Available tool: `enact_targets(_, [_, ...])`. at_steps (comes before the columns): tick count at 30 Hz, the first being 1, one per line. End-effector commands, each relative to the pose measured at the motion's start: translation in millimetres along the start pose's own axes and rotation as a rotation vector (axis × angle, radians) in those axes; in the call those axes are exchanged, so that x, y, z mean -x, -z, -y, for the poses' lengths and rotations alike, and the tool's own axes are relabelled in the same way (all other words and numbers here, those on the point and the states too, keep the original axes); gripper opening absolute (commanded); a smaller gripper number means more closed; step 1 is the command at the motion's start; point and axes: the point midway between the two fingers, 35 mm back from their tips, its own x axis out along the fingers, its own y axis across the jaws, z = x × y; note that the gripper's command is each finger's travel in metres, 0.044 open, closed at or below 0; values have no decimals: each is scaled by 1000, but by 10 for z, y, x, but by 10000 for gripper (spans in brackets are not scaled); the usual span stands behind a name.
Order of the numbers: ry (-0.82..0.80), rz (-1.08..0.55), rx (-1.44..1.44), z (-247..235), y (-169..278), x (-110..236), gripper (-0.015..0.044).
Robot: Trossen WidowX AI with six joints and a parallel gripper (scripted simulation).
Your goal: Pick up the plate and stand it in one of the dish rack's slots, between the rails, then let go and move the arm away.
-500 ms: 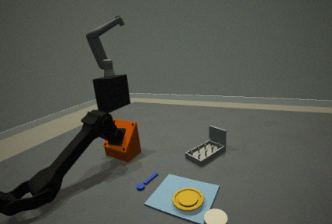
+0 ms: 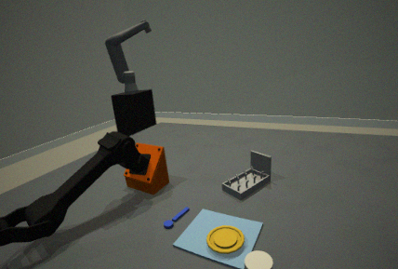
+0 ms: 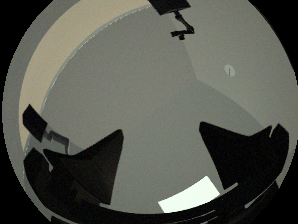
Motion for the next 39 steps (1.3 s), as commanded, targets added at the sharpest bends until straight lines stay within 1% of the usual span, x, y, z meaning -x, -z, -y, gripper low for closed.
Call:
enact_targets(1, [54,-84,-90,89,412,-87,400])
enact_targets(11, [176,-304,-270,191,1384,-152,400])
enact_targets(19, [282,-501,-381,172,2210,-18,400])
enact_targets(29, [428,-766,-495,73,3182,388,400])
enact_targets(39, [588,-1045,-581,-75,3974,1019,400])
